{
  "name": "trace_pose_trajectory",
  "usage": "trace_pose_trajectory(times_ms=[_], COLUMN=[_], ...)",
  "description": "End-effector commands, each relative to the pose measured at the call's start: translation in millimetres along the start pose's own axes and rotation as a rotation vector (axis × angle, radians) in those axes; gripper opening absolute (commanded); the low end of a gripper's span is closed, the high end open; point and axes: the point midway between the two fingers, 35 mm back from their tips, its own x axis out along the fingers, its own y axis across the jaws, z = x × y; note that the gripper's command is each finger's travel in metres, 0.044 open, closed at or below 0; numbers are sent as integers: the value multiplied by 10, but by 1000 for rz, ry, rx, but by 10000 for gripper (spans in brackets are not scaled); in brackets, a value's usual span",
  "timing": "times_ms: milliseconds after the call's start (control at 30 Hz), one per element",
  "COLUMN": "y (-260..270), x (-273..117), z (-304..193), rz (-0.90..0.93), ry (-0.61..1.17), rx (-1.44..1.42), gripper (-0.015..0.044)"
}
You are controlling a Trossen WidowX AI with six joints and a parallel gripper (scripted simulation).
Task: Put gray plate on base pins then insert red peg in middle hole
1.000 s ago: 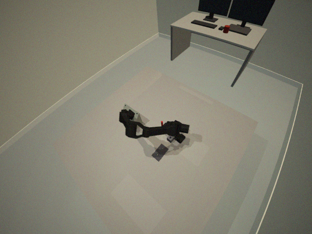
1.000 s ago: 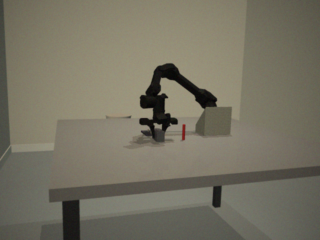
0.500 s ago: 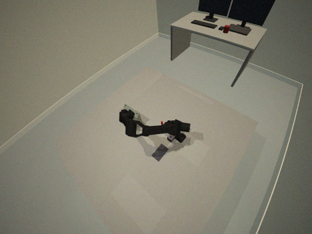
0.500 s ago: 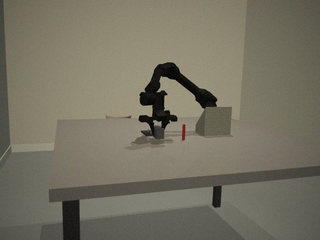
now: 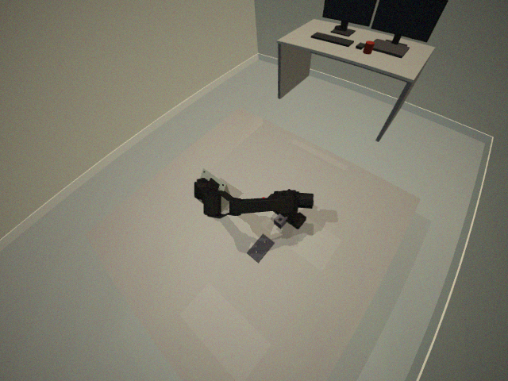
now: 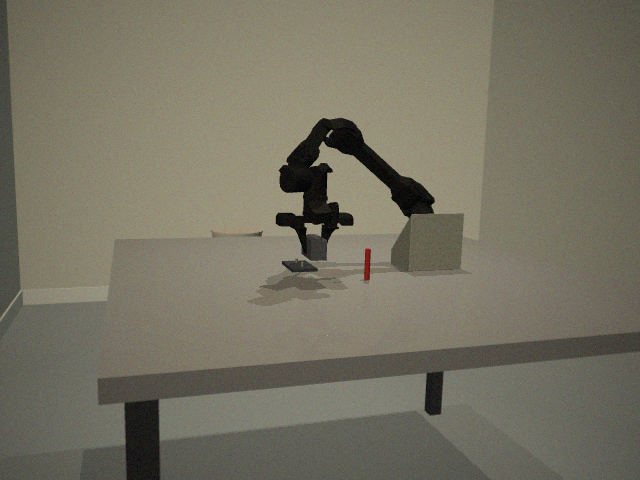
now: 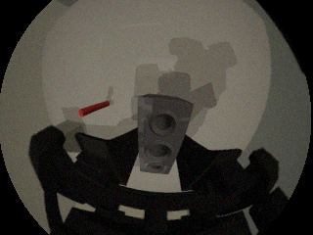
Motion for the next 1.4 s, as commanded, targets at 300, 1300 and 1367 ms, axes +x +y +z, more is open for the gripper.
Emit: trace_pose_trajectory(times_ms=[300, 1300, 1367], y=[-6, -87, -94], x=[-443, -520, -491], z=[20, -461, -518], rz=[-1, -1, -1], ry=[-4, -16, -16], rx=[4, -10, -11], gripper=[0, 0, 0])
